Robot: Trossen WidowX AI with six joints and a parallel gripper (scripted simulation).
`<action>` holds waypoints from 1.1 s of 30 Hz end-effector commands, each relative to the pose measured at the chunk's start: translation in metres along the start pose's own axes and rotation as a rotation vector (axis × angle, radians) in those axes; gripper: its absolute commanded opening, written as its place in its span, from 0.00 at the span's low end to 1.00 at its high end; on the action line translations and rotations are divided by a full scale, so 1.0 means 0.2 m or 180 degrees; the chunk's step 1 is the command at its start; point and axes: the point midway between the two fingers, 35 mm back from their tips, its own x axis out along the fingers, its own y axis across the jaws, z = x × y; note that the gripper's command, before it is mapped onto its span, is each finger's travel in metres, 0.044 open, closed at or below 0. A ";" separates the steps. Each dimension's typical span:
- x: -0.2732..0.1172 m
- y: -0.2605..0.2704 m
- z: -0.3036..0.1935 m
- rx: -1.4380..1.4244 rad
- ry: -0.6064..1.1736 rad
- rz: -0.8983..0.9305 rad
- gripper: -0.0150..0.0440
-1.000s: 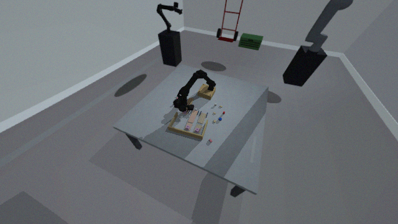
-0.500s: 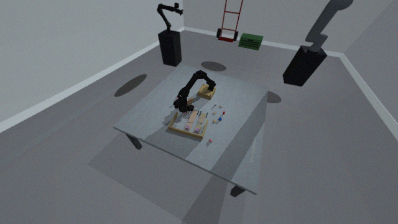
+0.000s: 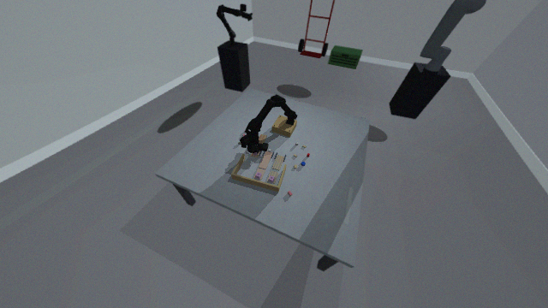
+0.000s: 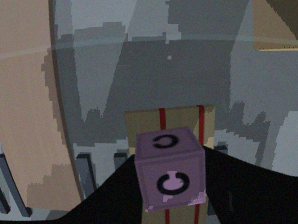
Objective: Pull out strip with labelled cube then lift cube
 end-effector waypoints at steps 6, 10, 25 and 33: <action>-0.12 0.08 -0.14 0.0006 0.0010 -0.0007 0.25; -0.16 0.11 -0.21 0.0009 0.0017 -0.0006 0.25; -0.18 0.20 -0.36 0.0010 0.0027 -0.0001 0.25; -0.17 0.27 -0.48 0.0010 0.0035 0.0003 0.25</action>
